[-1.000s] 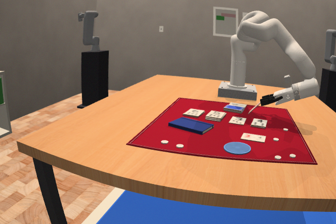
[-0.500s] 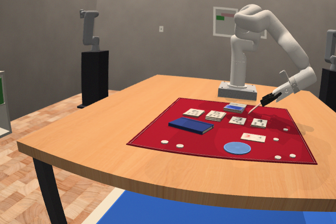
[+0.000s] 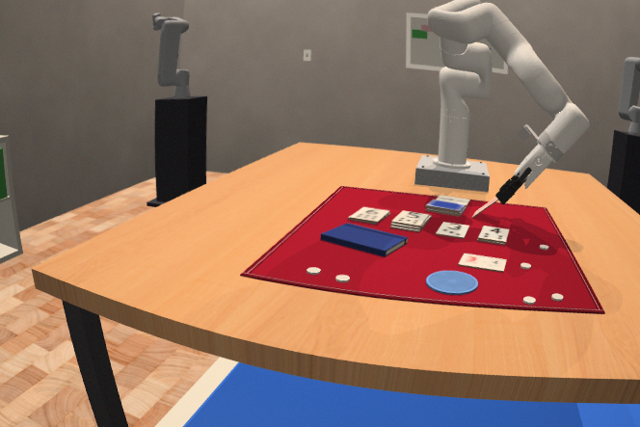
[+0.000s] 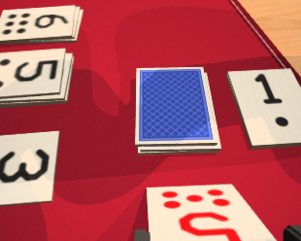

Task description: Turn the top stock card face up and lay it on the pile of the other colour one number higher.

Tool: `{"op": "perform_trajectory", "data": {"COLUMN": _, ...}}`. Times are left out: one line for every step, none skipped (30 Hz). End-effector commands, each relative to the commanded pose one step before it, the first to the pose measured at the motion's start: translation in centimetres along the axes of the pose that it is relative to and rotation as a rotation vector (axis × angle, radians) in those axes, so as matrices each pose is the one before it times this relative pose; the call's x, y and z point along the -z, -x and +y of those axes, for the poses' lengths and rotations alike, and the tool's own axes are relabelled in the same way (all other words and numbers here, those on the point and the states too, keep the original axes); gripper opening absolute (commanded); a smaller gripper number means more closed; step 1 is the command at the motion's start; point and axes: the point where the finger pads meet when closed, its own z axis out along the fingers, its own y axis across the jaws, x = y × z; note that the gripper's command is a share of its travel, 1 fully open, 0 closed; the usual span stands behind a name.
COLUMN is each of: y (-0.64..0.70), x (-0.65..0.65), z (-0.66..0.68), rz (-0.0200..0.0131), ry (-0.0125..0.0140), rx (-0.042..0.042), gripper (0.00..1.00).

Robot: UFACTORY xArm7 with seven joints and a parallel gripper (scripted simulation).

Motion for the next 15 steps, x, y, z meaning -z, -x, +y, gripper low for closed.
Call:
{"op": "perform_trajectory", "data": {"y": 0.089, "x": 0.028, "z": -0.149, "rz": -0.13633, "ry": -0.00235, "rx": -0.00075, "gripper": 0.74}}
{"op": "perform_trajectory", "data": {"y": 0.019, "x": -0.025, "z": 0.001, "rz": -0.02545, "ry": 0.00059, "rx": 0.00001, "gripper": 0.74}}
{"op": "perform_trajectory", "data": {"y": 0.017, "x": -0.026, "z": 0.001, "rz": -0.02559, "ry": 0.00051, "rx": -0.00006, "gripper": 0.74}}
{"op": "perform_trajectory", "data": {"y": 0.019, "x": -0.031, "z": 0.000, "rz": -0.02591, "ry": 0.00068, "rx": 0.00009, "gripper": 0.74}}
{"op": "perform_trajectory", "data": {"y": 0.015, "x": -0.030, "z": 0.001, "rz": -0.02597, "ry": 0.00052, "rx": -0.00006, "gripper": 0.74}}
{"op": "perform_trajectory", "data": {"y": 0.016, "x": -0.035, "z": 0.000, "rz": -0.02626, "ry": 0.00064, "rx": 0.00004, "gripper": 0.74}}
{"op": "perform_trajectory", "data": {"y": 0.015, "x": -0.037, "z": 0.001, "rz": -0.02644, "ry": 0.00064, "rx": 0.00003, "gripper": 0.74}}
{"op": "perform_trajectory", "data": {"y": 0.011, "x": -0.035, "z": 0.000, "rz": -0.02648, "ry": 0.00044, "rx": -0.00011, "gripper": 0.74}}
{"op": "perform_trajectory", "data": {"y": 0.000, "x": 0.000, "z": 0.000, "rz": 0.00000, "ry": 0.00000, "rx": 0.00000, "gripper": 0.74}}
{"op": "perform_trajectory", "data": {"y": 0.000, "x": 0.000, "z": 0.000, "rz": 0.00000, "ry": 0.00000, "rx": 0.00000, "gripper": 0.74}}
{"op": "perform_trajectory", "data": {"y": 0.014, "x": -0.044, "z": 0.001, "rz": -0.02698, "ry": 0.00078, "rx": 0.00012, "gripper": 0.74}}
{"op": "perform_trajectory", "data": {"y": 0.010, "x": -0.043, "z": 0.000, "rz": -0.02703, "ry": 0.00058, "rx": -0.00002, "gripper": 0.74}}
{"op": "perform_trajectory", "data": {"y": 0.008, "x": -0.044, "z": 0.000, "rz": -0.02724, "ry": 0.00054, "rx": -0.00004, "gripper": 0.74}}
{"op": "perform_trajectory", "data": {"y": 0.010, "x": -0.051, "z": 0.002, "rz": -0.02775, "ry": 0.00079, "rx": 0.00009, "gripper": 0.74}}
{"op": "perform_trajectory", "data": {"y": 0.004, "x": -0.049, "z": 0.000, "rz": -0.02785, "ry": 0.00053, "rx": -0.00005, "gripper": 0.74}}
